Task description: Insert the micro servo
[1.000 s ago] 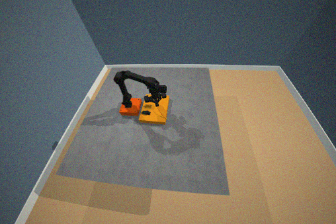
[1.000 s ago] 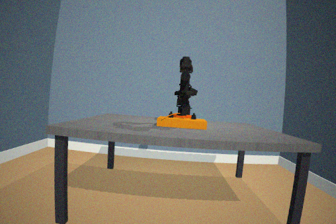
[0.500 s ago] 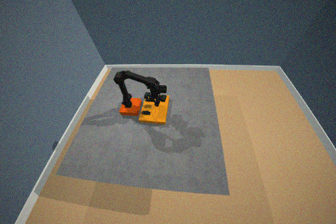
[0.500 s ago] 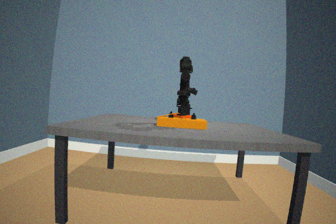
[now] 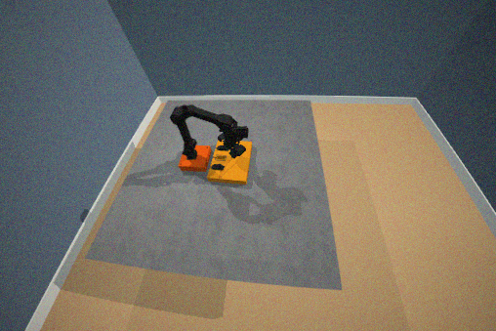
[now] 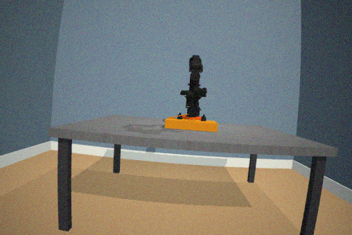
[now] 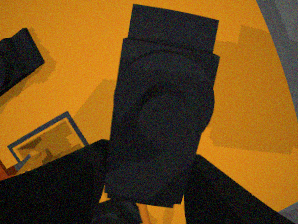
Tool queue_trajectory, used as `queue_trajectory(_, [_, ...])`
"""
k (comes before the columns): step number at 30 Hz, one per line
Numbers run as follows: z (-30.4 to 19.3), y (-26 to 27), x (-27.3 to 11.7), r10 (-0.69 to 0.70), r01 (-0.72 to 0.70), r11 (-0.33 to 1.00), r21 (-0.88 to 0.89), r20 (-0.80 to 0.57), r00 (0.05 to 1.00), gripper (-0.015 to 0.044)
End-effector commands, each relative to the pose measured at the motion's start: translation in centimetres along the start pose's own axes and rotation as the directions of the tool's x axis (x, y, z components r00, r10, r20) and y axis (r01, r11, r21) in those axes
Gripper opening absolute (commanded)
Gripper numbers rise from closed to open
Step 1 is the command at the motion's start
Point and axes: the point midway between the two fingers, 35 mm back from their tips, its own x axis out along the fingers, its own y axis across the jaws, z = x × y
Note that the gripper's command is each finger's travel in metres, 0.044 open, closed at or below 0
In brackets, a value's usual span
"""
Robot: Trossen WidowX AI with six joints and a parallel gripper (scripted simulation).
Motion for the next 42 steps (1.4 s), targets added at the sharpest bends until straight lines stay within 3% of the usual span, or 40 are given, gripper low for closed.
queue_trajectory(1, [0.0,0.0,-0.1,-0.004,0.004,0.990,0.138,-0.001,1.000,0.0000])
queue_trajectory(11, [0.0,0.0,-0.1,-0.004,0.004,0.884,0.467,-0.001,1.000,0.0000])
queue_trajectory(23, [0.0,0.0,-0.1,-0.004,0.003,0.625,0.781,-0.001,1.000,0.0000])
queue_trajectory(42, [-2.5,3.2,0.0,-0.001,0.003,0.607,0.795,-0.003,1.000,0.0000])
